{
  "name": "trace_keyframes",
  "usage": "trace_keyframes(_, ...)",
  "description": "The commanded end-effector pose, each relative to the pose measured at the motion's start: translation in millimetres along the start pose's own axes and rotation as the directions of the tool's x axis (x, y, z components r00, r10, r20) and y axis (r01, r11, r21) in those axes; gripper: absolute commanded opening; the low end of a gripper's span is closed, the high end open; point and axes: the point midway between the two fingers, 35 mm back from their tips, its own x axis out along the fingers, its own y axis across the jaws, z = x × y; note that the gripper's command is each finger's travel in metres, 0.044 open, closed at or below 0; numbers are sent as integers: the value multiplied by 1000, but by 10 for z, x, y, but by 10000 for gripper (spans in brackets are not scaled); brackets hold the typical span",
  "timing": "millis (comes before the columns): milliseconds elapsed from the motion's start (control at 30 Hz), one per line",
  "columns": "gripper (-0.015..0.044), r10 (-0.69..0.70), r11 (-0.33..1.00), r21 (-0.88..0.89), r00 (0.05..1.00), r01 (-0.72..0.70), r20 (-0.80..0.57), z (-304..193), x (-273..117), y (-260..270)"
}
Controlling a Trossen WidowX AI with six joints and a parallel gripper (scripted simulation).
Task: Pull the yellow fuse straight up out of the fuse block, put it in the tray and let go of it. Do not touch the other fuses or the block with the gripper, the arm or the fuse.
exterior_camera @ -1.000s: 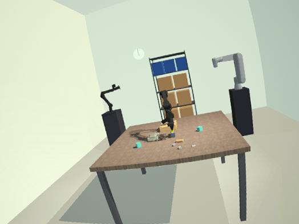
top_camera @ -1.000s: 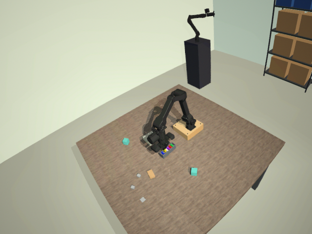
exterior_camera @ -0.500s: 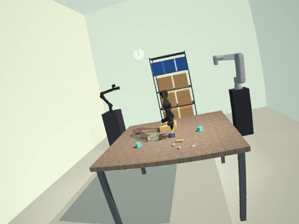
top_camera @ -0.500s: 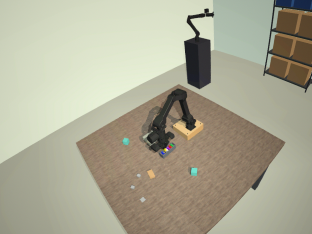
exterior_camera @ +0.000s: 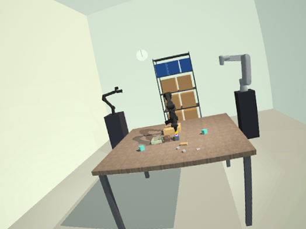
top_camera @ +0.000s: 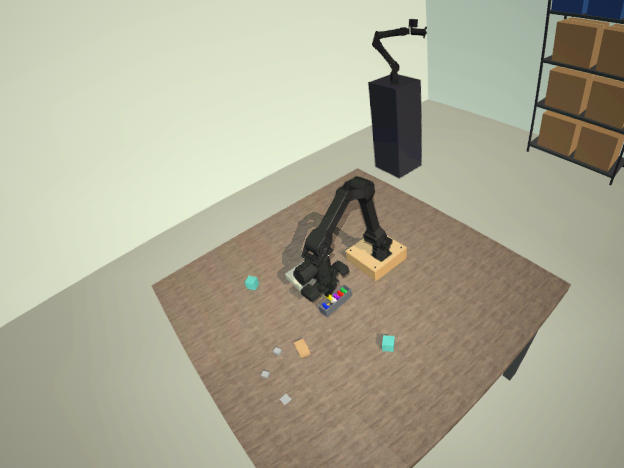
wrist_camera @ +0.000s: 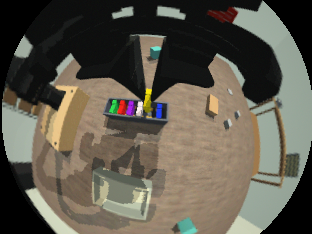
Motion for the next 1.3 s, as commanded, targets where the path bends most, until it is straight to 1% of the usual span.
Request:
trace_keyframes(0, 0, 3, 1000, 1, 1000, -3, 6, 8, -78, 8)
trace_keyframes(333, 0, 3, 1000, 1, 1000, -3, 6, 42, -169, 8)
trace_keyframes(800, 0, 1, 1000, 1, 1000, -1, 10, 765, -172, -13)
trace_keyframes(1267, 0, 0, 1000, 1, 1000, 0, 16, 1488, -184, -212)
